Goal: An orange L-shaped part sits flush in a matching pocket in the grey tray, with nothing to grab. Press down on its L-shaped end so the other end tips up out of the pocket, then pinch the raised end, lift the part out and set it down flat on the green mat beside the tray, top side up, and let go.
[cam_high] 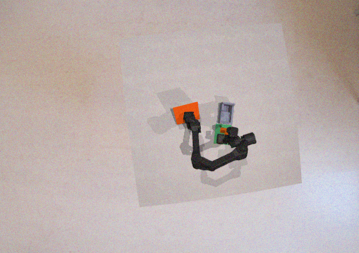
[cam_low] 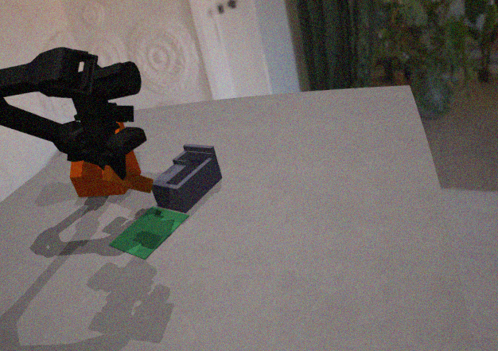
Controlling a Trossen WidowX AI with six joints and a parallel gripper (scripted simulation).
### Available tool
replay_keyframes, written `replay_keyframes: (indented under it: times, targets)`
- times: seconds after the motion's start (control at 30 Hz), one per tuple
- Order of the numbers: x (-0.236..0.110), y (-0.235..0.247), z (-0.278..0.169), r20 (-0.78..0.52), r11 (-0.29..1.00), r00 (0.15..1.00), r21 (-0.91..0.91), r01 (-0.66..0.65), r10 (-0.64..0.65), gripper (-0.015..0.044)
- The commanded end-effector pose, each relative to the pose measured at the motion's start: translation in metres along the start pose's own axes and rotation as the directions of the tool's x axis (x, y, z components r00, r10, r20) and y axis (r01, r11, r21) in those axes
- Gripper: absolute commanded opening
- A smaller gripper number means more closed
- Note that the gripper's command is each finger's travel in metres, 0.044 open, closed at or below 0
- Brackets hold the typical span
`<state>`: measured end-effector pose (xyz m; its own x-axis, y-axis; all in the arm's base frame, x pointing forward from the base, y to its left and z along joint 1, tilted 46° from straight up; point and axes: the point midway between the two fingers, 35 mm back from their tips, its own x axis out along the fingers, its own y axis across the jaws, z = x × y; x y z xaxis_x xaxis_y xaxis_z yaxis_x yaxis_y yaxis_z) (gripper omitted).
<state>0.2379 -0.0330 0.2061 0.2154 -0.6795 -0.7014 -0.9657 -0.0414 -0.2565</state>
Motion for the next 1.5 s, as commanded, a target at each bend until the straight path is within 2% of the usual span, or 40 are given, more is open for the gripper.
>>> replay_keyframes:
  times: [0.0, 1.47]
  targets:
    - [0.004, 0.001, -0.002, 0.0, 1.0, 1.0, -0.002, 0.004, -0.004, 0.0]
    - [0.072, 0.001, -0.002, -0.003, 1.0, 1.0, -0.001, 0.006, -0.006, 0.0]
